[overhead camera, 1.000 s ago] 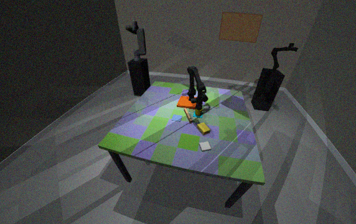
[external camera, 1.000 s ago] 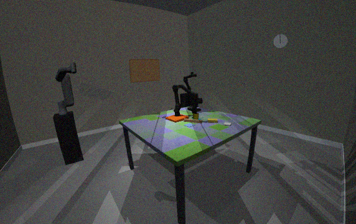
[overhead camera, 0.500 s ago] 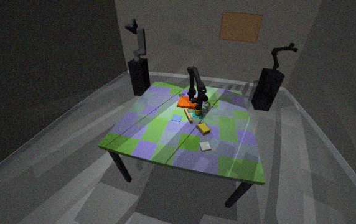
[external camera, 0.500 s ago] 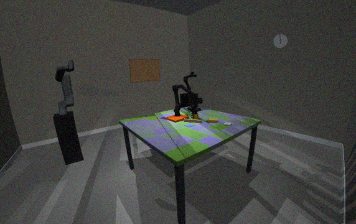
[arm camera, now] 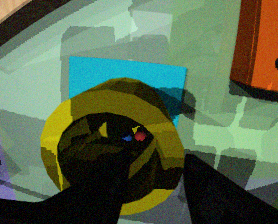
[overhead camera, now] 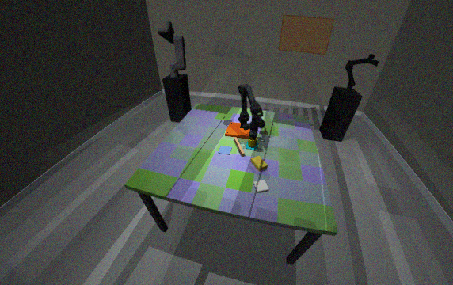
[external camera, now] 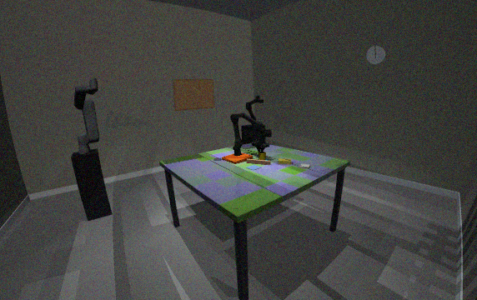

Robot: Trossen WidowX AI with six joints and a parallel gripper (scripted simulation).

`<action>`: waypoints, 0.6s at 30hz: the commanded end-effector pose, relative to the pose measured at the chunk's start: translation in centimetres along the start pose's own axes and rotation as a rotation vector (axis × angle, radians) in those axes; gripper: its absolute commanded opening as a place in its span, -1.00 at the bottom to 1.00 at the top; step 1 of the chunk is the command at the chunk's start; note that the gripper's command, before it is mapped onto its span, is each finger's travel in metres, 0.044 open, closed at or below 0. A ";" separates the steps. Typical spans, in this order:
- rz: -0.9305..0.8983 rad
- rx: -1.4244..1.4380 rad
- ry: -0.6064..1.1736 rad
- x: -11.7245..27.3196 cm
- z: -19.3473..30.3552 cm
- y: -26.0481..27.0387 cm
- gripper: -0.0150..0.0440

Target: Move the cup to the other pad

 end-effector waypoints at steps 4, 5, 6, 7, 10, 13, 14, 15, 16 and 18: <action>0.002 -0.004 0.002 0.9 0.0 0.0 0.01; 0.002 -0.004 0.002 1.0 0.0 0.0 0.01; 0.002 -0.004 0.002 1.1 0.0 0.1 0.01; 0.003 -0.004 0.002 1.2 0.0 0.1 0.01; 0.003 -0.004 0.002 1.6 0.0 0.1 0.01; 0.004 -0.005 0.003 1.9 0.0 0.1 0.01; 0.004 -0.005 0.003 2.0 0.0 0.1 0.01; 0.004 -0.005 0.003 2.1 0.0 0.1 0.01; 0.004 -0.005 0.003 2.2 0.0 0.2 0.01; 0.005 -0.005 0.003 2.5 0.0 0.2 0.01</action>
Point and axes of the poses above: the point midway between the two fingers, 35 mm back from their tips, its own x axis back along the fingers, its own y axis across the jaws, z = x × y, the point moved 9 cm from there along x, back along the fingers, and after that the axes turned 11 degrees about x, right-handed, at the moved point
